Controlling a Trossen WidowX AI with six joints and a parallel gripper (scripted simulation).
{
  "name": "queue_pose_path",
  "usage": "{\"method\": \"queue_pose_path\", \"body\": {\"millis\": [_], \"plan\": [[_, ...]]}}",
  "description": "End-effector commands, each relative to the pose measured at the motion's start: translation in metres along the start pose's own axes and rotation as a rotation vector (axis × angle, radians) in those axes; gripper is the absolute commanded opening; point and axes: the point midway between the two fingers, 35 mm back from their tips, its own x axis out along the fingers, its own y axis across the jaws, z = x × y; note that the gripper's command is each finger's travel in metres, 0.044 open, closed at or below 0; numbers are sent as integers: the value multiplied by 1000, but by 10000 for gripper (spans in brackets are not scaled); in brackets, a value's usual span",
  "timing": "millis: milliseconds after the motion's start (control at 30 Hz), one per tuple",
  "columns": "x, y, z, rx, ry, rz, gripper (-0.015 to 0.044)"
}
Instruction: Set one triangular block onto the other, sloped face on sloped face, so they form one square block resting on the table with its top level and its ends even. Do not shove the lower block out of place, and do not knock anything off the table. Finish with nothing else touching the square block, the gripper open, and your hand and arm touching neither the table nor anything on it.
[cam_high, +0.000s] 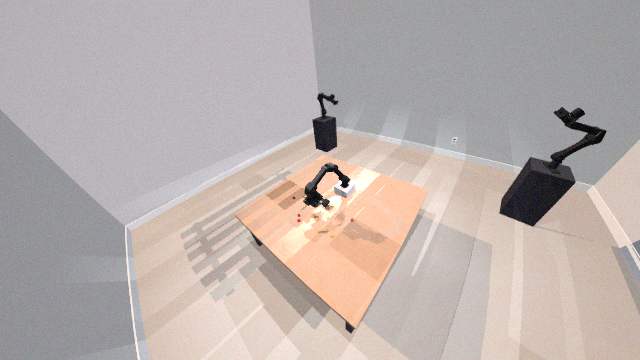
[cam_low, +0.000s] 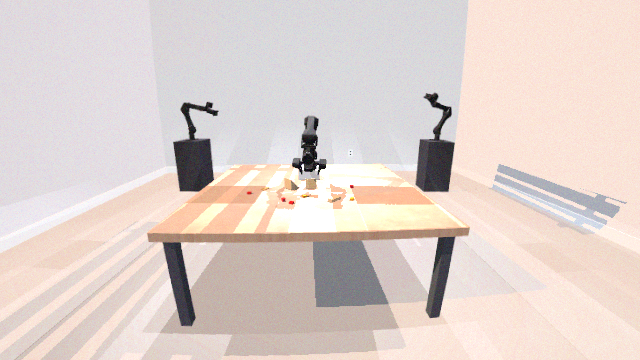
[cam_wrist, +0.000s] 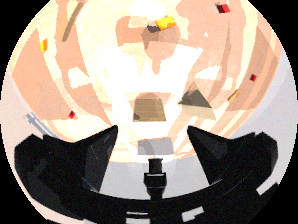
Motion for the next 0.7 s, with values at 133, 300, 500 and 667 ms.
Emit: {"method": "queue_pose_path", "body": {"millis": [133,300,500,667], "plan": [[11,0,1,8,16,-4,440],[19,1,1,8,23,-1,440],[29,1,2,8,30,4,440],[37,1,2,8,37,7,440]]}}
